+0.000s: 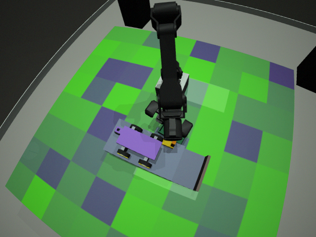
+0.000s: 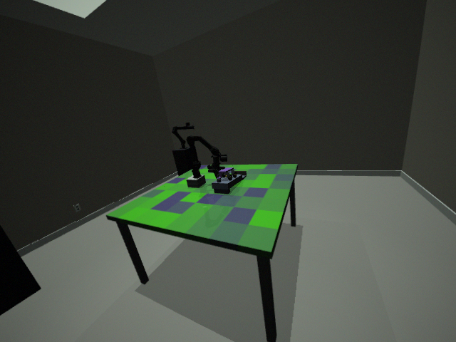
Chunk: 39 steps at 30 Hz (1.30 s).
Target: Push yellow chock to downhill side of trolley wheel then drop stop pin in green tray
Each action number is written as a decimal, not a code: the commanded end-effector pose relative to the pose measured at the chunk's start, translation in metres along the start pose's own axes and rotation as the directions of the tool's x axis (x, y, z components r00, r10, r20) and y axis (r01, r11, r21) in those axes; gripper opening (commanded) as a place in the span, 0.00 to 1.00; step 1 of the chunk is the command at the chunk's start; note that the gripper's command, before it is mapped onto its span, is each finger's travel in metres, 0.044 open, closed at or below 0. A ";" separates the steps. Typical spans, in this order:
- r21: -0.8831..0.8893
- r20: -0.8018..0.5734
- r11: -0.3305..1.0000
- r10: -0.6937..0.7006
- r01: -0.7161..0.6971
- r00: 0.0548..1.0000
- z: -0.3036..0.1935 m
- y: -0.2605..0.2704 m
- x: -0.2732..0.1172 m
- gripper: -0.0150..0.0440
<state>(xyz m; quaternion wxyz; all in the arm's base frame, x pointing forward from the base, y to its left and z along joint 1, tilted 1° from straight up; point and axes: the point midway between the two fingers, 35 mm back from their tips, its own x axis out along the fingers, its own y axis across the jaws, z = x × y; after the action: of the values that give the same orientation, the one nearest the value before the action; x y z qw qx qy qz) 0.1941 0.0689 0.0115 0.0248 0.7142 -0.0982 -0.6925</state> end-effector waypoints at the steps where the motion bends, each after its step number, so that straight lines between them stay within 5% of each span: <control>1: -0.003 -0.002 1.000 0.003 -0.003 1.000 0.000 0.000 0.001 0.43; 5: -0.003 -0.002 1.000 0.003 -0.003 1.000 0.000 -0.003 0.001 0.58; 39: -0.003 -0.002 1.000 0.001 -0.001 1.000 0.002 -0.022 0.007 0.58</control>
<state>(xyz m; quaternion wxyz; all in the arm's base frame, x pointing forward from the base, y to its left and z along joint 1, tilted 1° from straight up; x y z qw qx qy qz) 0.1936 0.0870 0.0020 0.0287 0.7143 -0.0974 -0.6924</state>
